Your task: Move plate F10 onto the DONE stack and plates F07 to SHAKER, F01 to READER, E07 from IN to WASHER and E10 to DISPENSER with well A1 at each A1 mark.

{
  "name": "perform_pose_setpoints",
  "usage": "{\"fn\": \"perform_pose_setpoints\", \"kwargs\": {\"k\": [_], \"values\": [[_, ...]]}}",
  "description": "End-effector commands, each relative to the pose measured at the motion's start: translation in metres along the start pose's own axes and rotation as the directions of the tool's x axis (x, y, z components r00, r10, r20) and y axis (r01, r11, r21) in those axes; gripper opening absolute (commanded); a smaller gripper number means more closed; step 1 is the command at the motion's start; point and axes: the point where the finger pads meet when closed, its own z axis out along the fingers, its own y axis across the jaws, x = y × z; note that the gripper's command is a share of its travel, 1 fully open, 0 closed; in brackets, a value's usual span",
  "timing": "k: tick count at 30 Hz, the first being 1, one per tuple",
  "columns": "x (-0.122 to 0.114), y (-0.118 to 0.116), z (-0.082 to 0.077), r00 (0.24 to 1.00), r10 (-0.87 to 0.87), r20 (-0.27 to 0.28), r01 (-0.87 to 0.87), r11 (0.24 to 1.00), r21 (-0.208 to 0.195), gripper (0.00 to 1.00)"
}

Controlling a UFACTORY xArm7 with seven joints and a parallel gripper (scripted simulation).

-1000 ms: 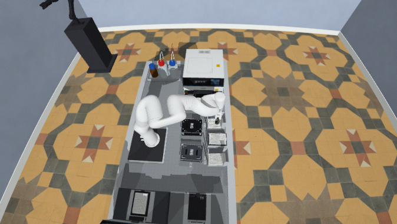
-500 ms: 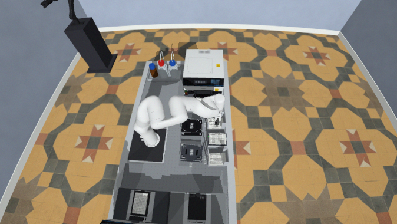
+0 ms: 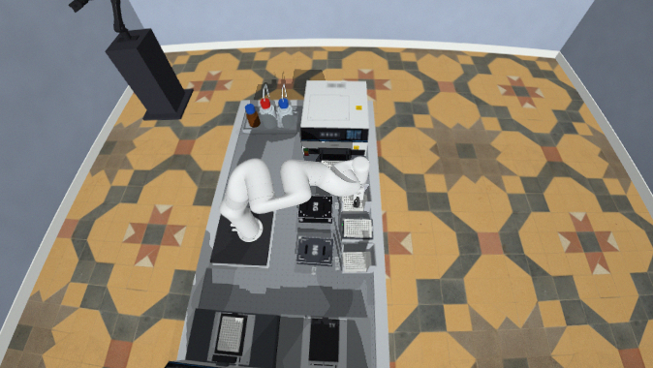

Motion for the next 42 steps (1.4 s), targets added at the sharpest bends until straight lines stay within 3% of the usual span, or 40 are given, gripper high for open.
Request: {"fn": "perform_pose_setpoints", "kwargs": {"k": [1, 13, 35, 42], "values": [[-0.001, 0.000, 0.002, 1.000, 0.000, 0.004, 0.000, 1.000, 0.000, 1.00], [-0.001, 0.000, 0.018, 1.000, 0.000, 0.004, 0.000, 1.000, 0.000, 1.00], [-0.001, 0.000, 0.018, 1.000, 0.000, 0.004, 0.000, 1.000, 0.000, 1.00], [-0.001, 0.000, 0.027, 1.000, 0.000, 0.004, 0.000, 1.000, -0.001, 1.00]]}}
